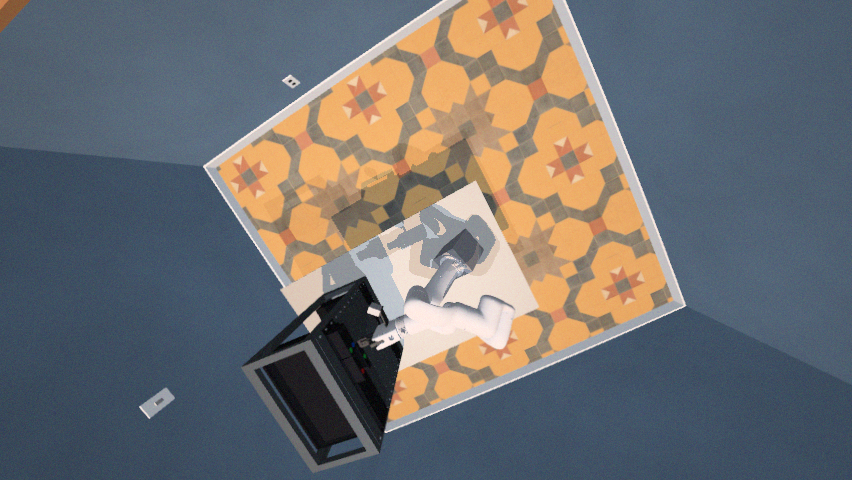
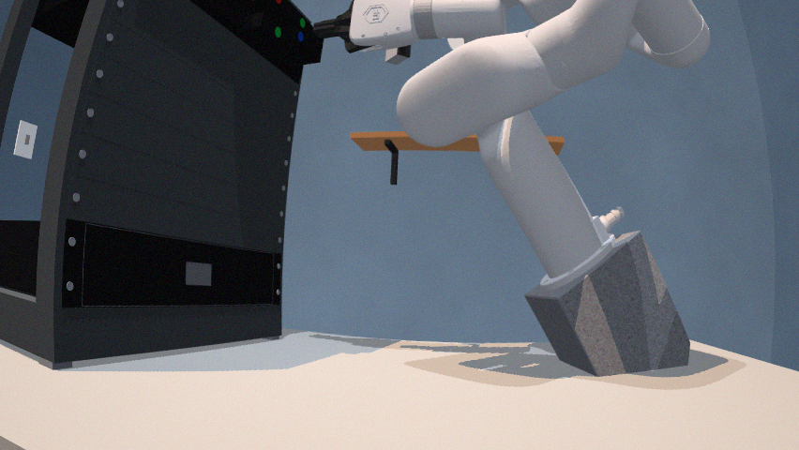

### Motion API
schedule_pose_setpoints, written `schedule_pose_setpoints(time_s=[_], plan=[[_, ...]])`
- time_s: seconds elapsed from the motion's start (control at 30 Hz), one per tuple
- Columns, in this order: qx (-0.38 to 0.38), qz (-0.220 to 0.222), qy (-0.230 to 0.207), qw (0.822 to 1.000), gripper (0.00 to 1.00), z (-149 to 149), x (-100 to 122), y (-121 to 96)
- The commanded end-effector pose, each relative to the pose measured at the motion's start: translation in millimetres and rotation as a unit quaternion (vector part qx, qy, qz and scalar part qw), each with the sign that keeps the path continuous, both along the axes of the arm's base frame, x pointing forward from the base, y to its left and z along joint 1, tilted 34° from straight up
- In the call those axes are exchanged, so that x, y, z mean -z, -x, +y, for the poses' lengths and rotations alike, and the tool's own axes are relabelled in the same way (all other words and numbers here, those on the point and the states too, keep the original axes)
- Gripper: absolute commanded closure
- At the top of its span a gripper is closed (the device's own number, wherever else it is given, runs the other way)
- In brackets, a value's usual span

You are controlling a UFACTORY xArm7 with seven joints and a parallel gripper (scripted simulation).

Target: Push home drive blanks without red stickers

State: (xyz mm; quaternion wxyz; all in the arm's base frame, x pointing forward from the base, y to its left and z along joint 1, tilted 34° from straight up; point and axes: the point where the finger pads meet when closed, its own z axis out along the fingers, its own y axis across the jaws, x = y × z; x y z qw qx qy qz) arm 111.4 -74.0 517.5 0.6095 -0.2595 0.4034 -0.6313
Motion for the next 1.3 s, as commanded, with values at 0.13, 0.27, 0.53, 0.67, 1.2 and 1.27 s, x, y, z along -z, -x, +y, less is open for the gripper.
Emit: schedule_pose_setpoints(time_s=[0.13, 0.27, 0.53, 0.67, 1.2, 1.27], plan=[[0.001, 0.0, 0.0, 1.0, 1.0, 18.4, 7.3, 0.0], [0.001, 0.0, 0.0, 1.0, 1.0, 28.7, 11.6, -0.4], [0.001, 0.0, 0.0, 1.0, 1.0, 68.0, 28.2, -1.9], [0.001, 0.0, 0.0, 1.0, 1.0, 77.5, 32.2, -2.2], [0.001, 0.0, 0.0, 1.0, 1.0, 72.3, 13.2, -32.2], [0.001, 0.0, 0.0, 1.0, 1.0, 70.5, 8.2, -39.8]])
